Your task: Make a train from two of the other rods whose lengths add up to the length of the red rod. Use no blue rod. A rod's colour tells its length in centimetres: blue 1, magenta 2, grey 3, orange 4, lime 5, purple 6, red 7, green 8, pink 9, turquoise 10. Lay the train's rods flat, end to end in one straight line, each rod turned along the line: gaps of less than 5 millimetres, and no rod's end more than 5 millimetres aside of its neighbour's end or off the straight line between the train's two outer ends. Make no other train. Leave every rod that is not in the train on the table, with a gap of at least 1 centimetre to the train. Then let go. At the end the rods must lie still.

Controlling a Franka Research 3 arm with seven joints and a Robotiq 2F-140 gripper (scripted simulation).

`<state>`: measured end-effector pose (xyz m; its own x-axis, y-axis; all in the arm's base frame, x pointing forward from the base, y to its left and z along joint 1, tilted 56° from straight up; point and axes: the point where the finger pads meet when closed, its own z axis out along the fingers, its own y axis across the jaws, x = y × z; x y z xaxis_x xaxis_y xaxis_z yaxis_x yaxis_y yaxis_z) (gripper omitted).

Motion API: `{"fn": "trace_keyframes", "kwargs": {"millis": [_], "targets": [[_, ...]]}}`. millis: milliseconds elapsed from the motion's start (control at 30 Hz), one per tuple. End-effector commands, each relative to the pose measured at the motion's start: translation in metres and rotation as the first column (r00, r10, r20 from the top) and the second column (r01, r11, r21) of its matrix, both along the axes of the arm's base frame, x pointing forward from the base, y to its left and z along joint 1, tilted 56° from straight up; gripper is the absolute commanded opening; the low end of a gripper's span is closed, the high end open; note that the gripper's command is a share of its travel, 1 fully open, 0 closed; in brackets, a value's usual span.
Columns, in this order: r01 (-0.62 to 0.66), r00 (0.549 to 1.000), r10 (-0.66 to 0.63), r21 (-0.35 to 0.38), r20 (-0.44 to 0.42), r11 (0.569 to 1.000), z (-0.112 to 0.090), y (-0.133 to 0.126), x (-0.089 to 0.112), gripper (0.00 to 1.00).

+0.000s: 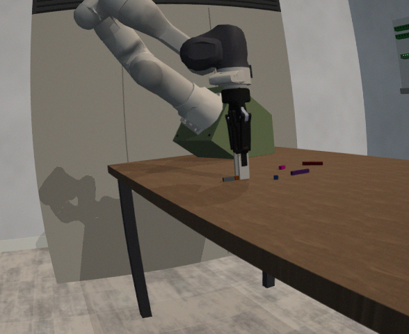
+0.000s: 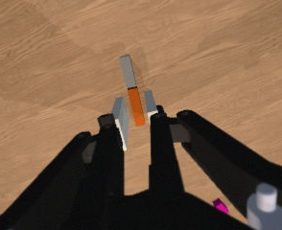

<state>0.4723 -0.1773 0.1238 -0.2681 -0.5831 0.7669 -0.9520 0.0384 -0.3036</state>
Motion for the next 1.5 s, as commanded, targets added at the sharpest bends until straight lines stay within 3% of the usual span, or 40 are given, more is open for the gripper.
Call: {"fn": "trace_keyframes", "kwargs": {"millis": [0, 367, 833, 1100, 1133, 1467], "targets": [[-0.001, 1.0, 0.001, 0.001, -0.001, 1.0, 0.0, 0.0, 0.001, 0.15], [-0.001, 1.0, 0.001, 0.001, -0.001, 1.0, 0.009, 0.013, -0.002, 0.15], [-0.001, 1.0, 0.001, 0.001, -0.001, 1.0, 0.047, 0.068, -0.012, 0.15], [-0.001, 1.0, 0.001, 0.001, -0.001, 1.0, 0.051, 0.073, -0.013, 0.15], [-0.001, 1.0, 0.001, 0.001, -0.001, 1.0, 0.051, 0.073, -0.013, 1.0], [-0.001, 1.0, 0.001, 0.001, -0.001, 1.0, 0.051, 0.073, -0.013, 1.0]]}}
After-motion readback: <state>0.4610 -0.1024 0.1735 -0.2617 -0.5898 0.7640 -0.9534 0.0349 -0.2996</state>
